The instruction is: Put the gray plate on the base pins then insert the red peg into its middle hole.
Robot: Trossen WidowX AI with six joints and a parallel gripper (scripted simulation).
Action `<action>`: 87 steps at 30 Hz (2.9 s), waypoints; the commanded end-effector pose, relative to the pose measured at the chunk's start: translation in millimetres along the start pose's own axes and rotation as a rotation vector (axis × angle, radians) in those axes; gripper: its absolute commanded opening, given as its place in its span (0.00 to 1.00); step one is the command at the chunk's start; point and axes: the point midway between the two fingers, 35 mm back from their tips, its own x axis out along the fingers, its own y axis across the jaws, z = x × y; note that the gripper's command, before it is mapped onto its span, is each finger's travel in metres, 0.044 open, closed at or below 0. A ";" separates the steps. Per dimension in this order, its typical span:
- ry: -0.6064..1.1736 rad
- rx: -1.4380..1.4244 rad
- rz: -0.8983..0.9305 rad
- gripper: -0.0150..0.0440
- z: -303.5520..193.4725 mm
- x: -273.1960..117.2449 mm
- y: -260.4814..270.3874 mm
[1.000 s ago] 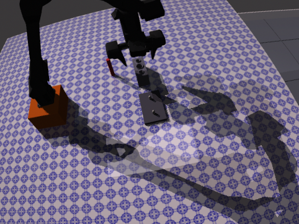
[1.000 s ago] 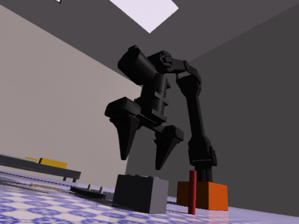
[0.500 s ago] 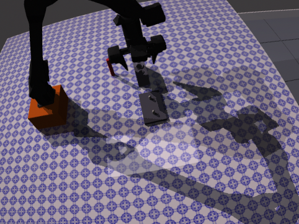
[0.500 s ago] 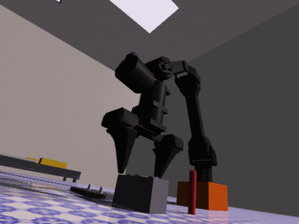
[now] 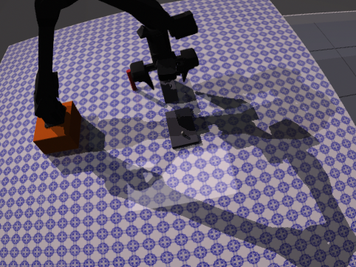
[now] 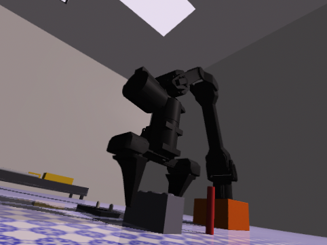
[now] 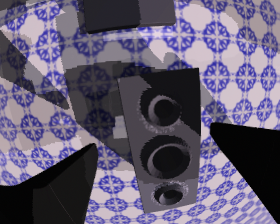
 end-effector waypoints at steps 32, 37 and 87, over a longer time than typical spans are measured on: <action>0.007 -0.045 0.009 0.25 -3.4 10.0 1.0; 0.007 -0.039 0.007 0.25 -3.3 -4.9 3.2; 0.001 0.008 -0.009 0.25 30.0 -100.2 3.3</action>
